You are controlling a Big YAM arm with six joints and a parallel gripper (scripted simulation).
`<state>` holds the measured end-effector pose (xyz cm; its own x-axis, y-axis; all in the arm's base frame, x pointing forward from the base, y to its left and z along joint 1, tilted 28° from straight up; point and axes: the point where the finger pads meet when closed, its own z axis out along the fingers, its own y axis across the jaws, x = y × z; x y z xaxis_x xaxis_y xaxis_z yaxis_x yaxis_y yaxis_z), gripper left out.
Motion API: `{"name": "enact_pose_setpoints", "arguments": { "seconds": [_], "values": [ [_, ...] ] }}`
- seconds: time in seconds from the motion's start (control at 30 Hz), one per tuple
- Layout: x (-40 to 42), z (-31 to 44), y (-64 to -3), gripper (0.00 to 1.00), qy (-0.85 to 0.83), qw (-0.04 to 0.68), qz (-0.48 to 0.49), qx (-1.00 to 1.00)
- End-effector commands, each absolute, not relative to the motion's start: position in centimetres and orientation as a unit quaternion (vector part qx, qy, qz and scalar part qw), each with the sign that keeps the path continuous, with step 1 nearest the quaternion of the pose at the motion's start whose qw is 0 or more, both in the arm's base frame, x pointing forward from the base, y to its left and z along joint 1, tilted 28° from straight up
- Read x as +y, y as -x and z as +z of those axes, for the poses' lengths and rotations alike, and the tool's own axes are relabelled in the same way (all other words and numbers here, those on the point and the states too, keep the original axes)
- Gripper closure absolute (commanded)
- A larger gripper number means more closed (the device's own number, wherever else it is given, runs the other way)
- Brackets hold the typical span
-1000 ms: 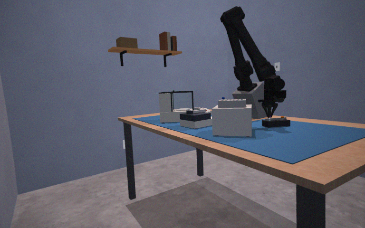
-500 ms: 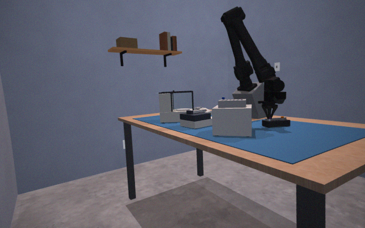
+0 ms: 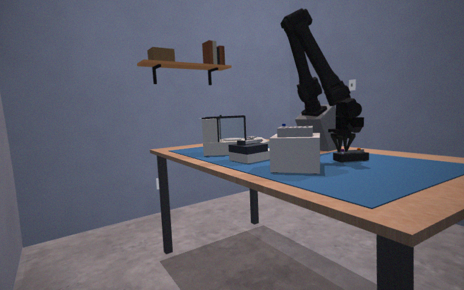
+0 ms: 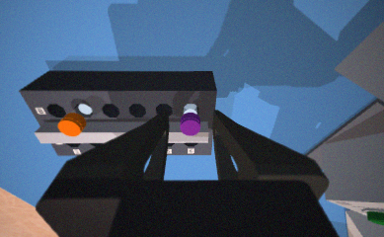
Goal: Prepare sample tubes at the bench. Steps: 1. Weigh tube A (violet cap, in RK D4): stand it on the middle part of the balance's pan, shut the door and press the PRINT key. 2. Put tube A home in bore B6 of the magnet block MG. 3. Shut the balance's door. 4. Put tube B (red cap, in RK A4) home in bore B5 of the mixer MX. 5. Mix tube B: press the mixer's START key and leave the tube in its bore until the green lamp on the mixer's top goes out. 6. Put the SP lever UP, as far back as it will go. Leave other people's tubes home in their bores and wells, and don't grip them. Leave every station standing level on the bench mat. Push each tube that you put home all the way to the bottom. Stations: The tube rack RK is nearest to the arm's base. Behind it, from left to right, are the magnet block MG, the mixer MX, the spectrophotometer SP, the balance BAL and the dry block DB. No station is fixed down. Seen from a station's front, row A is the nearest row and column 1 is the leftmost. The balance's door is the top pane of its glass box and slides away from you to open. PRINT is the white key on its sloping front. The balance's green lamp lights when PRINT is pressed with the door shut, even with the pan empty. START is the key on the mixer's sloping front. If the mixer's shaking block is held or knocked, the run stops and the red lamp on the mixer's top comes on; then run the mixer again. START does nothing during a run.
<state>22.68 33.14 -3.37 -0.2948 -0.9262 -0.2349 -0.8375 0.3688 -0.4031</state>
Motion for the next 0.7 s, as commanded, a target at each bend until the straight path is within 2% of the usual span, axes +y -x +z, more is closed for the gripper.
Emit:
{"name": "enact_pose_setpoints", "arguments": {
  "seconds": [0.0,0.67],
  "values": [
    [33.89,-2.64,-23.64,0.64,0.549,0.232,-0.094,0.798],
    [33.86,-2.83,-22.99,0.64,0.552,0.227,-0.096,0.797]
  ]
}}
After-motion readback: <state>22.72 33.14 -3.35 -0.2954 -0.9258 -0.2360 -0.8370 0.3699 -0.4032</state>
